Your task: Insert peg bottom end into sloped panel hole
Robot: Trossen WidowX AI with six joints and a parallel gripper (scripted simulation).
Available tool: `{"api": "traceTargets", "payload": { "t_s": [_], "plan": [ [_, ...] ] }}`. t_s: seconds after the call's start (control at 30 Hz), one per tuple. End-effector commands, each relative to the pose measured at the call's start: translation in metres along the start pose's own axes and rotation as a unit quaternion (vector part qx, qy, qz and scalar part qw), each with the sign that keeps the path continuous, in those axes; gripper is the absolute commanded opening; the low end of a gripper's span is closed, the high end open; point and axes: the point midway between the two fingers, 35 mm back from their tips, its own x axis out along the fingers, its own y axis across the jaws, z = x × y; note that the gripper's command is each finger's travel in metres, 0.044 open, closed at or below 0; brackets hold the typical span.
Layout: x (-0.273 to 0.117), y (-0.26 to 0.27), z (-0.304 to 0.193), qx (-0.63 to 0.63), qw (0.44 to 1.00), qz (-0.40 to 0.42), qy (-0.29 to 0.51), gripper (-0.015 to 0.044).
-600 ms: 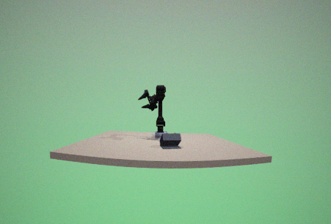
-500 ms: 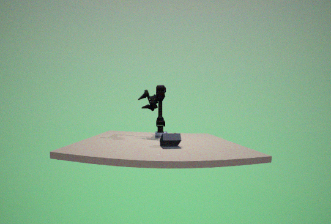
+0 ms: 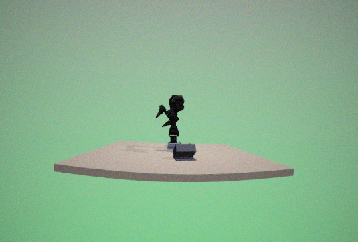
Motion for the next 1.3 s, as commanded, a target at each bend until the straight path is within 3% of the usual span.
{"api": "traceTargets", "payload": {
  "t_s": [0.0,0.5,1.0,1.27],
  "plan": [
    [-0.003,0.025,0.019,0.016,0.998,0.043,-0.031,0.044],
    [-0.032,0.115,0.072,0.061,0.968,0.213,-0.119,0.044],
    [-0.081,0.208,0.097,0.077,0.905,0.39,-0.15,0.044],
    [-0.083,0.215,0.097,0.077,0.902,0.398,-0.15,0.044]
  ]
}}
